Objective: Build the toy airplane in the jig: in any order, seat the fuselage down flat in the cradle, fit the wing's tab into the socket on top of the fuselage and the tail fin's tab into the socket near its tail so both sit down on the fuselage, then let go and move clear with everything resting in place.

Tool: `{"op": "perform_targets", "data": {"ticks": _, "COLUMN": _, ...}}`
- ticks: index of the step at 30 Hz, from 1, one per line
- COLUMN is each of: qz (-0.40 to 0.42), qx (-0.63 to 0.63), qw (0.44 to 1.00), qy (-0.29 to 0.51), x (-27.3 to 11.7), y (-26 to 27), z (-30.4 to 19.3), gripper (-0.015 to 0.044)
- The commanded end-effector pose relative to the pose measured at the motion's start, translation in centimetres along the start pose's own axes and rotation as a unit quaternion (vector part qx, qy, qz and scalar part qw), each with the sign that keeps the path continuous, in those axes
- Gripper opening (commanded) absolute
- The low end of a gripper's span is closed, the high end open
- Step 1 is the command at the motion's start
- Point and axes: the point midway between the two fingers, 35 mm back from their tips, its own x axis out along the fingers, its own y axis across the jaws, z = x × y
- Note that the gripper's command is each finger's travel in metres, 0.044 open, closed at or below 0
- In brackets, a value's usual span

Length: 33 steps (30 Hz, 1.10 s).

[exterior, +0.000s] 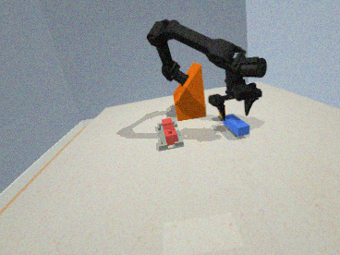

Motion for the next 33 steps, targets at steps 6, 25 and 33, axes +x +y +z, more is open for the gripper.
{"op": "perform_targets", "data": {"ticks": 6, "qz": -0.002, "qx": -0.004, "qw": 1.0, "qy": 0.001, "x": 1.6, "y": 0.0, "z": -0.1, "gripper": 0.044}}
{"op": "perform_targets", "data": {"ticks": 25, "qz": -0.003, "qx": -0.004, "qw": 1.0, "qy": 0.001, "x": 3.8, "y": -0.1, "z": -0.2, "gripper": 0.0335}}
{"op": "perform_targets", "data": {"ticks": 33, "qz": -0.003, "qx": -0.004, "qw": 1.0, "qy": 0.001, "x": 3.8, "y": -0.1, "z": -0.2, "gripper": 0.0164}}
